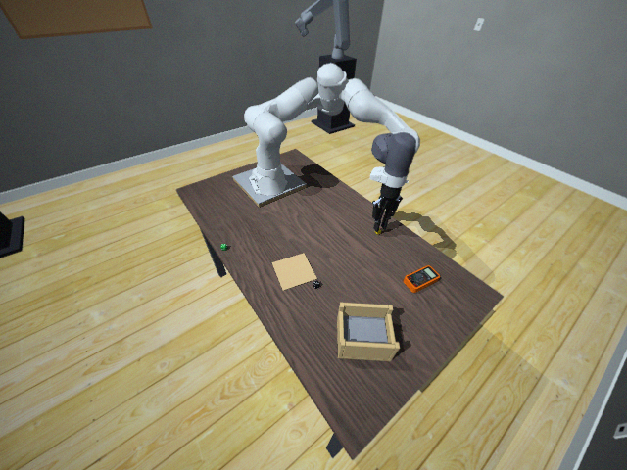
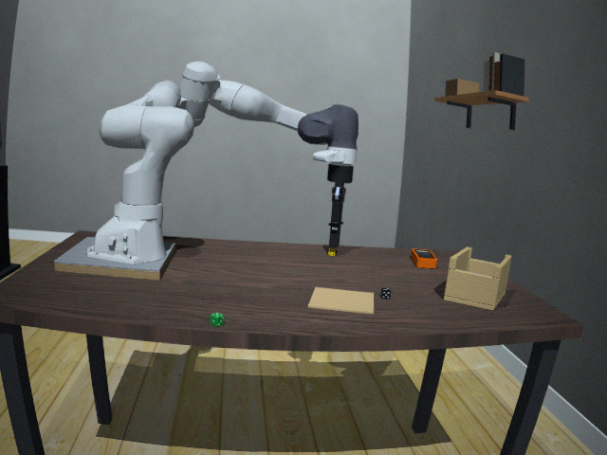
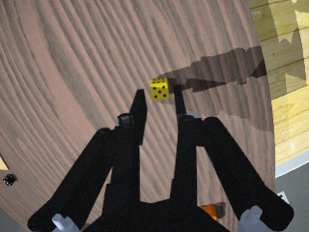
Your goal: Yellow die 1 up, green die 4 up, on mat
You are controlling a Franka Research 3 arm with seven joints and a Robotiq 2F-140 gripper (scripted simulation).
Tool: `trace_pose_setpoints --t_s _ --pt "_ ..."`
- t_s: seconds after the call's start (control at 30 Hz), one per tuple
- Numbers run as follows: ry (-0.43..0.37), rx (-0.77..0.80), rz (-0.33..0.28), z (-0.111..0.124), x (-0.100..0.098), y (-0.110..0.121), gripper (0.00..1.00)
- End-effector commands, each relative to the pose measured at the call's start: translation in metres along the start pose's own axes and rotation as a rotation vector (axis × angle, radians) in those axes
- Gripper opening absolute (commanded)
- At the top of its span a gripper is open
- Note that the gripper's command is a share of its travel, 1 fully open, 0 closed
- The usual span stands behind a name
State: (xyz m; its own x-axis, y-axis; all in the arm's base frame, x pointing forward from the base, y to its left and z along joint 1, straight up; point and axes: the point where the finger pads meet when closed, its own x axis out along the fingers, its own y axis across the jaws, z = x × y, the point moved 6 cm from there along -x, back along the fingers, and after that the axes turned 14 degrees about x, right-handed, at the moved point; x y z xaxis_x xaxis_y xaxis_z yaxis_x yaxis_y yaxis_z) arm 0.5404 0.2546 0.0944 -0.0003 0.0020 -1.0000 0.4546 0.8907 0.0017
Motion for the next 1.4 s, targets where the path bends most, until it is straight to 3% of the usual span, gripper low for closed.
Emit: trace_pose_setpoints --t_s 0.0,0.67,1.37 --pt "-0.001 -0.003 0.0 0.001 0.003 -0.002 0.29" --pt "-0.001 -0.003 0.0 0.001 0.024 -0.002 0.29" --pt "-0.001 -0.003 0.0 0.001 0.025 -0.002 0.29"
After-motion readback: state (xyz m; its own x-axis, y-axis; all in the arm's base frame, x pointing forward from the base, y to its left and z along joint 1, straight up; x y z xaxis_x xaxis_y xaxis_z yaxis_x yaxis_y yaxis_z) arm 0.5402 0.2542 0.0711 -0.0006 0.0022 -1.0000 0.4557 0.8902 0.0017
